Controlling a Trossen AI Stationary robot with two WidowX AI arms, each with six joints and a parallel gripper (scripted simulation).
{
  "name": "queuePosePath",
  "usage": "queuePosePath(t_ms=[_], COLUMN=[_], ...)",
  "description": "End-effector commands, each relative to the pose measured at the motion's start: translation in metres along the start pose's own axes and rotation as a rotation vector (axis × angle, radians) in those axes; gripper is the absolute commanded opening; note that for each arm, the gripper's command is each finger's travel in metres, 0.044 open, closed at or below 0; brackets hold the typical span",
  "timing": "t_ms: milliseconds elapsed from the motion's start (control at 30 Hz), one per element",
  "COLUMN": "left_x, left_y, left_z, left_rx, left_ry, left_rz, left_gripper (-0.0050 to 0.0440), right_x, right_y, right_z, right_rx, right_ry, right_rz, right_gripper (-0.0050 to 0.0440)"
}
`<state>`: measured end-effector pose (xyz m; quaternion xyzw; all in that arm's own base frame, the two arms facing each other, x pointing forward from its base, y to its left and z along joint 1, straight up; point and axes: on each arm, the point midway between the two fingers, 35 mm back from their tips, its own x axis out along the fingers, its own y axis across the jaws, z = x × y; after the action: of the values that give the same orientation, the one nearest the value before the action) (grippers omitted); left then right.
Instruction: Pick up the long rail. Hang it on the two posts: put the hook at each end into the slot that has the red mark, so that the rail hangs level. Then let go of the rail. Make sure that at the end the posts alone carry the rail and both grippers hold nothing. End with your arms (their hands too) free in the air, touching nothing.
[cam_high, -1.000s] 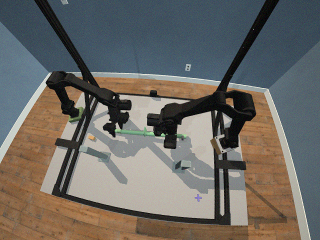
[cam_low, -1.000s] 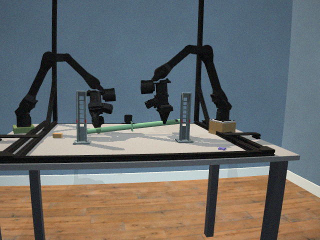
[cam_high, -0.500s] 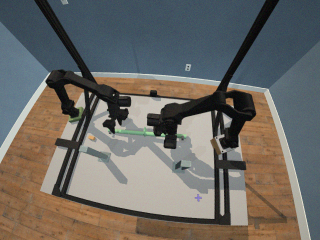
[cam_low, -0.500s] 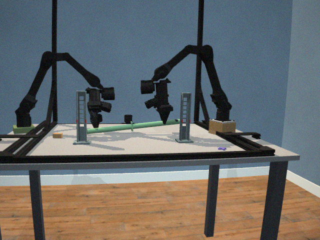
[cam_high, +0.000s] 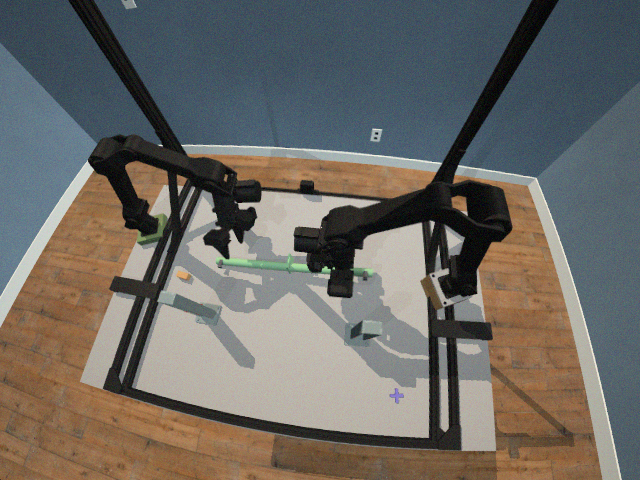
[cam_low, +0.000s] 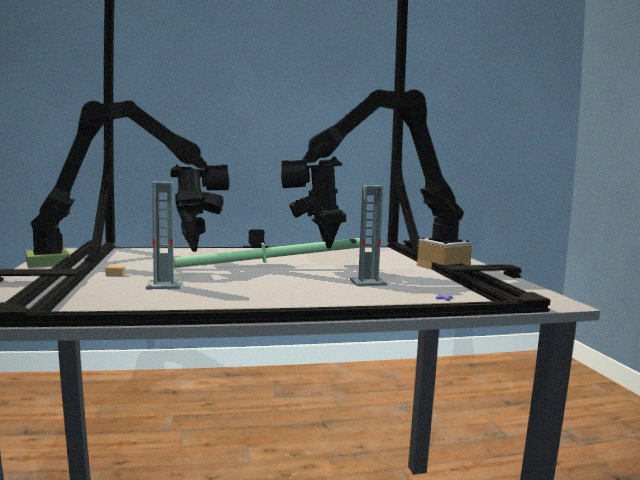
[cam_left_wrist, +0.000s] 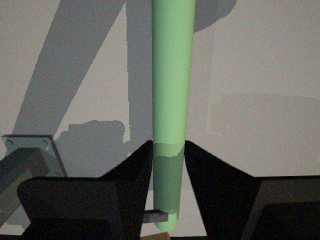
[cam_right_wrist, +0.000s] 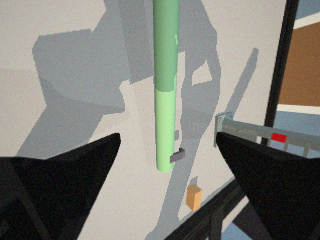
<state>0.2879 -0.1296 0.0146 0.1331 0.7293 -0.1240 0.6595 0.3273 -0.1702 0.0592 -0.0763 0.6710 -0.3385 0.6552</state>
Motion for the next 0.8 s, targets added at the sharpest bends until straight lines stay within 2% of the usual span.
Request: queuePosePath(t_ms=[0, 100, 267, 500, 567, 633, 767], left_x=[0.000, 0.000, -0.001, -0.001, -0.002, -0.002, -0.002], left_y=[0.000, 0.000, 0.000, 0.000, 0.000, 0.000, 0.000], left_z=[0.001, 0.001, 0.001, 0.001, 0.001, 0.001, 0.001], left_rx=[-0.001, -0.001, -0.002, -0.004, -0.005, -0.005, -0.006], left_ry=[-0.005, -0.005, -0.006, -0.011, -0.012, -0.012, -0.015], left_rz=[0.001, 0.001, 0.002, 0.005, 0.006, 0.006, 0.008], left_gripper=[0.0000, 0.0000, 0.0000, 0.0000, 0.0000, 0.0000, 0.0000], right_x=[-0.002, -0.002, 0.003, 0.016, 0.019, 0.019, 0.023], right_y=[0.000, 0.000, -0.002, -0.010, -0.013, -0.013, -0.019], right_z=[0.003, 0.003, 0.003, 0.003, 0.004, 0.004, 0.005], right_rx=[0.006, 0.006, 0.004, 0.002, 0.003, 0.003, 0.006], right_ry=[-0.006, -0.006, 0.010, 0.036, 0.035, 0.035, 0.024], right_rz=[-0.001, -0.001, 0.055, 0.241, 0.295, 0.295, 0.401], right_gripper=[0.0440, 0.0440, 0.0320, 0.0160, 0.0160, 0.0160, 0.0160])
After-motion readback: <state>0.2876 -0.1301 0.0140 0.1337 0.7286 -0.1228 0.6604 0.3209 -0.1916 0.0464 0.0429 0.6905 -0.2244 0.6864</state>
